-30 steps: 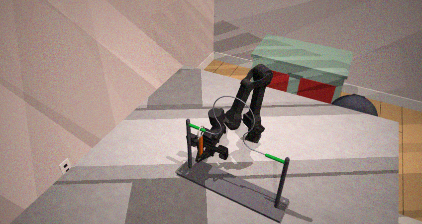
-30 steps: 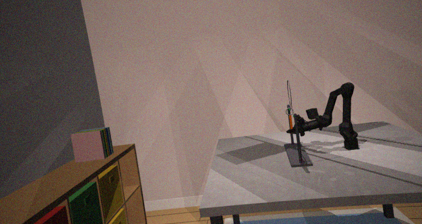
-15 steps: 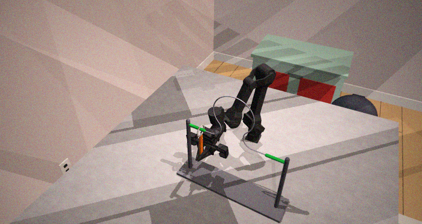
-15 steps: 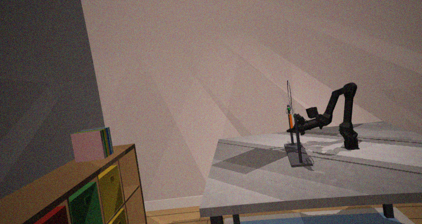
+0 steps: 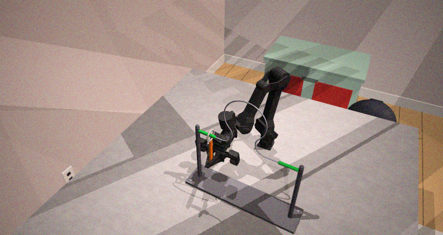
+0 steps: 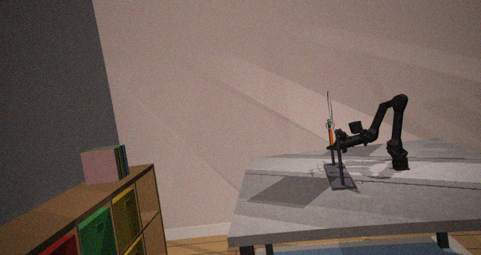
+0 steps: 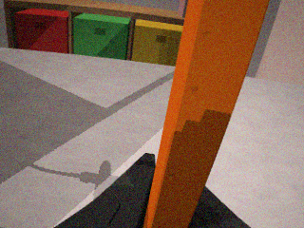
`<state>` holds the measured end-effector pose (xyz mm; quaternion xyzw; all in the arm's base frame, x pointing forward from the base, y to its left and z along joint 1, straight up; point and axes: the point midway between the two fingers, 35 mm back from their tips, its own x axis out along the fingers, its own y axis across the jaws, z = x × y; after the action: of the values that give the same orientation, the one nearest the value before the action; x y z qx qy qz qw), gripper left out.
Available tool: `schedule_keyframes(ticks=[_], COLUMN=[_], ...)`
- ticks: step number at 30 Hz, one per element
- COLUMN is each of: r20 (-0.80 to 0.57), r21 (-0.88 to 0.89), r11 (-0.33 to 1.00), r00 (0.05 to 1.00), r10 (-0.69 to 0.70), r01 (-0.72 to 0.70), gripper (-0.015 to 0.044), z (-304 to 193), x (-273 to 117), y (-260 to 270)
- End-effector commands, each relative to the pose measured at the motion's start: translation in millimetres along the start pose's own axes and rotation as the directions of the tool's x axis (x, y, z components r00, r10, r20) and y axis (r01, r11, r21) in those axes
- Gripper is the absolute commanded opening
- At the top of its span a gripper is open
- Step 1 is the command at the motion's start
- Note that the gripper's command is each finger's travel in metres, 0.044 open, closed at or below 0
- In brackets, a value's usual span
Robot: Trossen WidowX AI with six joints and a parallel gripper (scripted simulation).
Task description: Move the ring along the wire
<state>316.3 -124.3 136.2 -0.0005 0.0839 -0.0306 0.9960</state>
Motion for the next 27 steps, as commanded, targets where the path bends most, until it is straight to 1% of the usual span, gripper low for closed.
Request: schedule_keyframes(ticks=[1, 14, 27], r20=[0.007, 0.007, 0.004], r21=[-0.004, -0.004, -0.003], r11=[1.000, 1.000, 1.000], r00=[1.000, 1.000, 1.000], r10=[0.002, 0.002, 0.004], r01=[-0.002, -0.002, -0.004], gripper=[-0.0150, -0.0150, -0.0150], z=[2.9, 2.9, 3.0], x=[0.4, 0.4, 0.6], y=[-0.1, -0.1, 12.5])
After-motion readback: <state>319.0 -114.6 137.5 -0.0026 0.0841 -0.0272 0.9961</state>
